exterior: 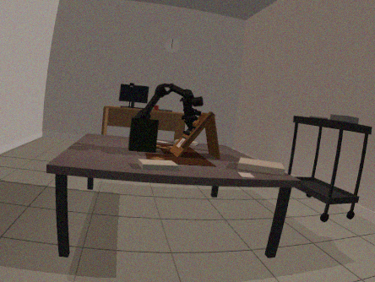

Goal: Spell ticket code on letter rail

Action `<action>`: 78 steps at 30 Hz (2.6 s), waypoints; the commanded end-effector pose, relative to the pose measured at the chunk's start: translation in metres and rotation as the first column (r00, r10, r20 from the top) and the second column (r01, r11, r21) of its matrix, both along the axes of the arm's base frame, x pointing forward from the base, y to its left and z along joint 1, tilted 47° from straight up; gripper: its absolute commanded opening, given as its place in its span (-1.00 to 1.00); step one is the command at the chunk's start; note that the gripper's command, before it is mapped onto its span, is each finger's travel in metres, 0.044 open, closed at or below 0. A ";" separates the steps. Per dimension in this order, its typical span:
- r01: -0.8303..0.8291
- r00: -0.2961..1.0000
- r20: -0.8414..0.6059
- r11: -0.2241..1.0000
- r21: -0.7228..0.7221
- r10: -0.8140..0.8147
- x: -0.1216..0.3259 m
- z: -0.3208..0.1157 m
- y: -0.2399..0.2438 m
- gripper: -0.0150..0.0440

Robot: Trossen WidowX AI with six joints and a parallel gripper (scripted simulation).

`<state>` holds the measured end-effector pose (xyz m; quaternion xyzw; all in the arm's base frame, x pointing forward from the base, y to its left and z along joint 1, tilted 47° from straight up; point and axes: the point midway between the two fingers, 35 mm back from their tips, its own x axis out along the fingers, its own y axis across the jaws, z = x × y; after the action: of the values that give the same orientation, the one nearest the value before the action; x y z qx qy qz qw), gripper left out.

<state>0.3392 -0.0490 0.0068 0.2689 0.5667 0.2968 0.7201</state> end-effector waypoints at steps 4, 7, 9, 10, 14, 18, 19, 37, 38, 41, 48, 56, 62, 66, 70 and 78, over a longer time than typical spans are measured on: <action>-0.001 1.000 0.005 1.000 0.001 0.001 0.000 -0.001 -0.003 -0.49; -0.001 1.000 0.005 1.000 0.001 0.001 0.001 -0.002 -0.003 -0.49; -0.001 1.000 0.005 1.000 0.001 0.001 0.001 -0.003 -0.004 -0.49; -0.001 1.000 0.005 1.000 0.001 0.001 0.001 -0.003 -0.004 -0.49; -0.001 1.000 0.005 1.000 0.001 0.001 0.001 -0.004 -0.005 -0.49; -0.001 1.000 0.005 1.000 0.001 0.001 0.001 -0.005 -0.006 -0.49; -0.001 1.000 0.005 1.000 0.001 0.001 0.001 -0.005 -0.006 -0.49; -0.001 1.000 0.005 1.000 0.000 0.001 0.002 -0.009 -0.010 -0.49; -0.001 1.000 0.005 1.000 0.000 0.001 0.002 -0.010 -0.010 -0.49; -0.001 1.000 0.005 1.000 0.000 0.001 0.002 -0.010 -0.010 -0.49; -0.001 1.000 0.005 1.000 0.000 0.001 -0.004 -0.006 -0.012 -0.49; -0.001 1.000 0.004 1.000 0.000 0.001 -0.011 -0.003 -0.017 -0.49; -0.001 1.000 0.004 1.000 0.000 0.001 -0.016 0.000 -0.020 -0.49; -0.001 1.000 0.003 1.000 0.000 0.001 -0.019 0.001 -0.023 -0.49; -0.001 1.000 0.003 1.000 -0.001 0.001 -0.021 0.002 -0.024 -0.49; -0.175 0.916 0.352 0.981 -0.086 0.194 -0.046 0.034 -0.045 0.13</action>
<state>0.3082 -0.0805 0.0211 0.2089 0.5212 0.3485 0.7505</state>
